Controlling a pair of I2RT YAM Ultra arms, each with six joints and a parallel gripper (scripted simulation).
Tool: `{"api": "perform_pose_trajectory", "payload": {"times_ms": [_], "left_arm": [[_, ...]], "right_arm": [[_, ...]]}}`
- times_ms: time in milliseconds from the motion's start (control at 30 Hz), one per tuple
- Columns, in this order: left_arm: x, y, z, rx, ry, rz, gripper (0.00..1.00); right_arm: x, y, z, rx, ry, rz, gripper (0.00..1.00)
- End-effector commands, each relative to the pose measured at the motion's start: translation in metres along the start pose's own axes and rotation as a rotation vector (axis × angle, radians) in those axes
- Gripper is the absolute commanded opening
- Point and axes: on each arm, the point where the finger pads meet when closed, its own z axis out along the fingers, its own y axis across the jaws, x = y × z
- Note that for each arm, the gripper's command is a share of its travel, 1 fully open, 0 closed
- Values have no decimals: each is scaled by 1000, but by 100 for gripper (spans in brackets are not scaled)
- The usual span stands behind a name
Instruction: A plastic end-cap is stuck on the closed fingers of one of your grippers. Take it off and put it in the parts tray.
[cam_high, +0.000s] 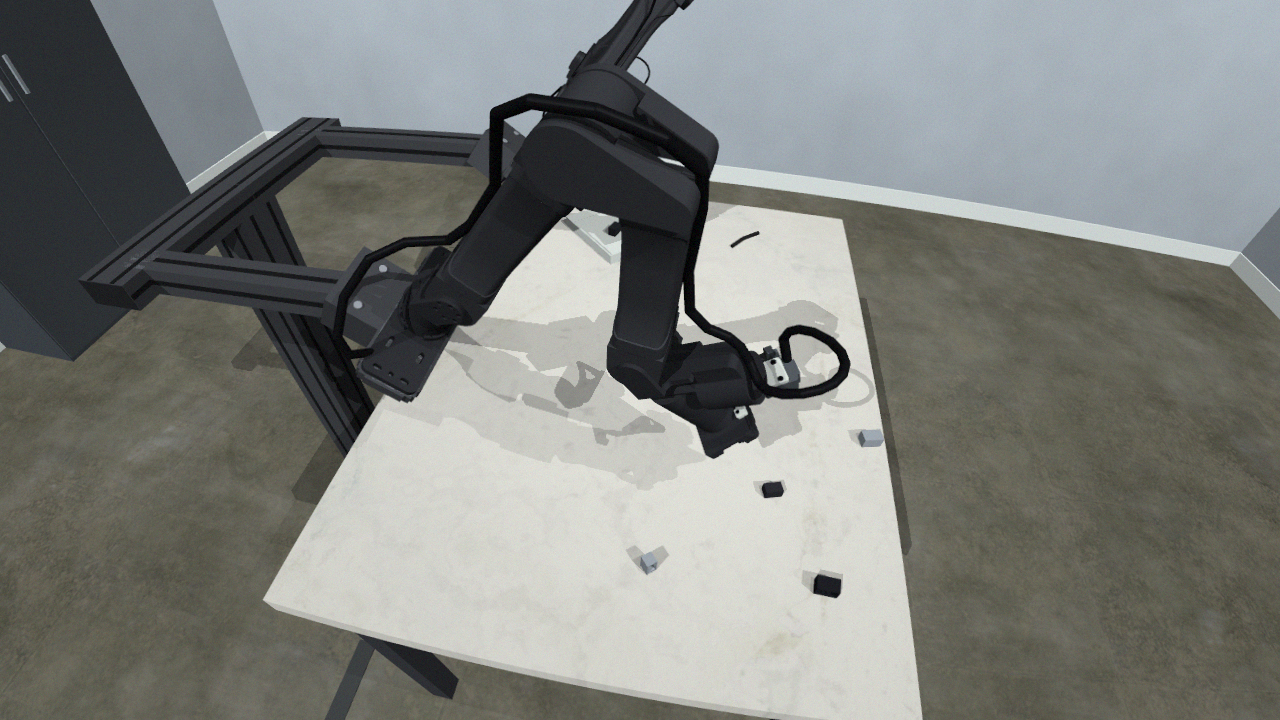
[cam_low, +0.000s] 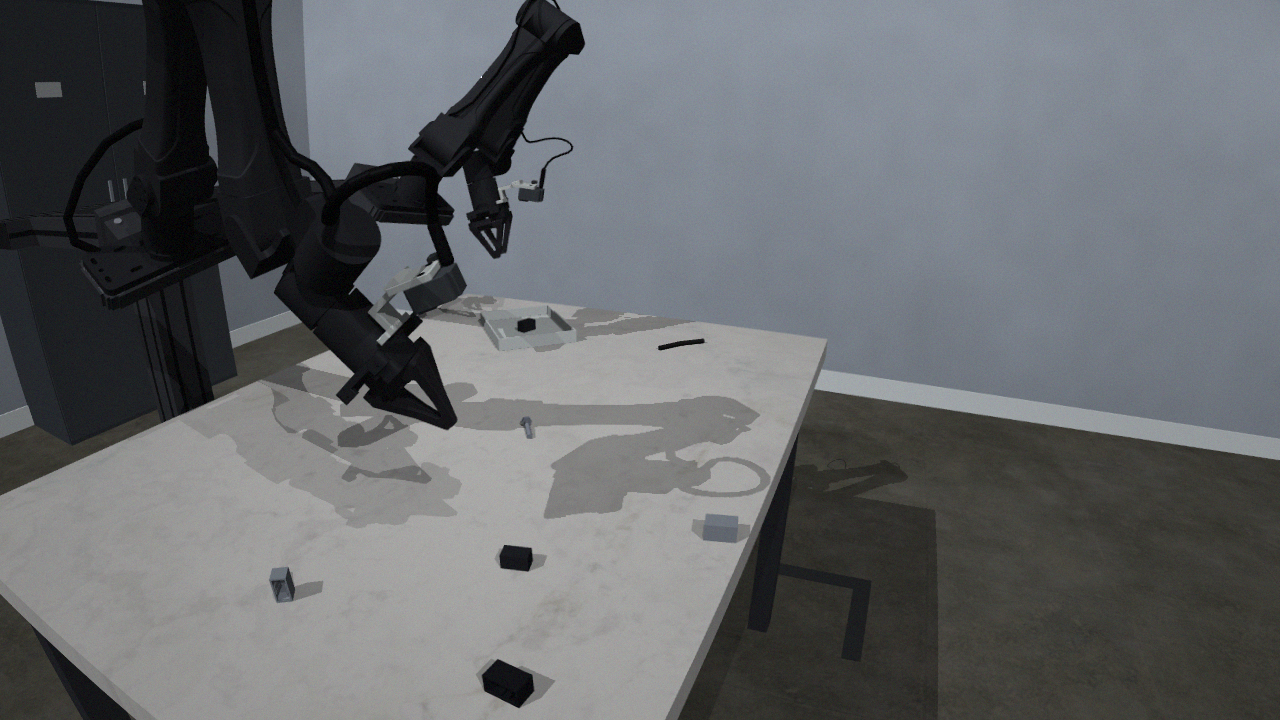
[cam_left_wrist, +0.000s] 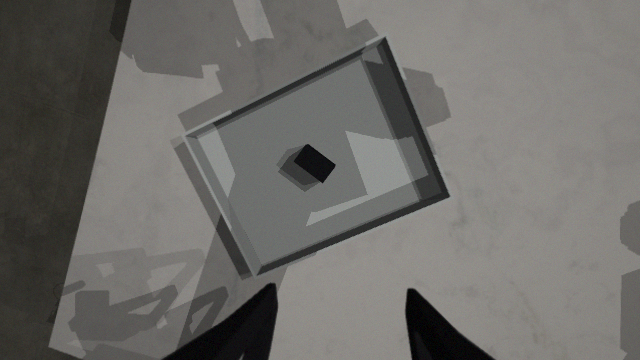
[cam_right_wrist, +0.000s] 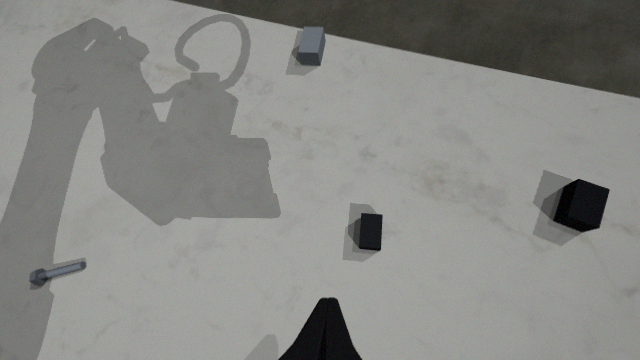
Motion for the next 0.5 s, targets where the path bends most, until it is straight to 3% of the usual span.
{"api": "perform_pose_trajectory", "payload": {"times_ms": [0,67,300,467], "left_arm": [[-5,-4,-15,71,-130,-56,60],[-5,-4,-15,71,-130,-56,60],[3,2,-24,57,-171,-124,60],[6,10,-25,35,-160,-119,60]], "right_arm": [[-17,-55,-36,174,-93,150,0],[-17,-55,-36,174,-93,150,0],[-4,-108,-79,348,-117,248,0],[1,-110,-85,359,-110,246,0]]}}
